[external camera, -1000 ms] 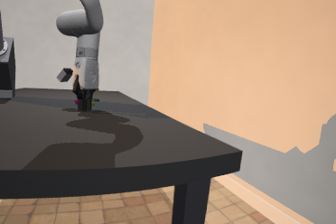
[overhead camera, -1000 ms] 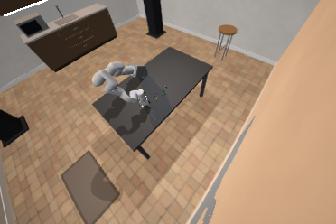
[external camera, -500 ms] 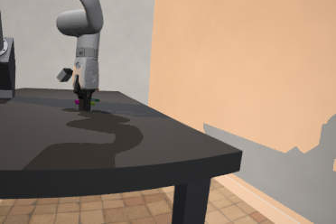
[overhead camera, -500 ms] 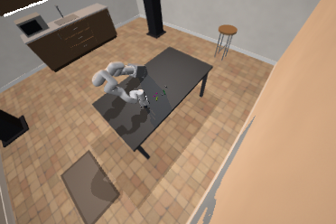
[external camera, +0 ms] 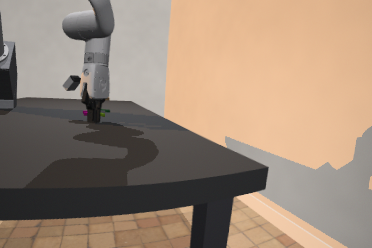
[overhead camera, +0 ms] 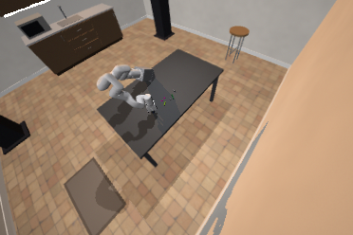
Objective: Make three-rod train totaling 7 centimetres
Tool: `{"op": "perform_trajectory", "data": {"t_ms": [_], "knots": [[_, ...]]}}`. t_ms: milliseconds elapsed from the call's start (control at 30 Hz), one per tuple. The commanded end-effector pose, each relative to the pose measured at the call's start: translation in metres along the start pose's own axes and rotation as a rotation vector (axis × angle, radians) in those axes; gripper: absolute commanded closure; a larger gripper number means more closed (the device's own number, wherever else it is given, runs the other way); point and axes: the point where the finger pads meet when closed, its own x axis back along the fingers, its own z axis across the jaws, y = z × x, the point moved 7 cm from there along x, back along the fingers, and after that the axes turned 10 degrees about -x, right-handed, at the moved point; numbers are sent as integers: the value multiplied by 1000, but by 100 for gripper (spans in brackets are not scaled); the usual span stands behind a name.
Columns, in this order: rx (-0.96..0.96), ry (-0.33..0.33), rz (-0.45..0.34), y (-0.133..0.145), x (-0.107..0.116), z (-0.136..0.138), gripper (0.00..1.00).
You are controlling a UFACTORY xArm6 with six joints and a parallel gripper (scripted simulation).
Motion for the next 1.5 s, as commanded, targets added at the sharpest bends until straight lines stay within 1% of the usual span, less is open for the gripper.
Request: {"op": "perform_trajectory", "data": {"t_ms": [0, 433, 533, 667, 867, 933, 1033, 1100, 1200, 1467], "knots": [[0, 2, -2, 1, 1, 0, 96], [0, 2, -2, 1, 1, 0, 96], [0, 2, -2, 1, 4, 0, 96], [0, 2, -2, 1, 22, 0, 96], [0, 2, -2, 1, 65, 0, 96], [0, 2, -2, 1, 65, 0, 96], [0, 2, -2, 1, 85, 0, 96], [0, 2, -2, 1, 94, 0, 96], [0, 2, -2, 1, 100, 0, 96], [0, 2, -2, 1, 101, 0, 96]]}}
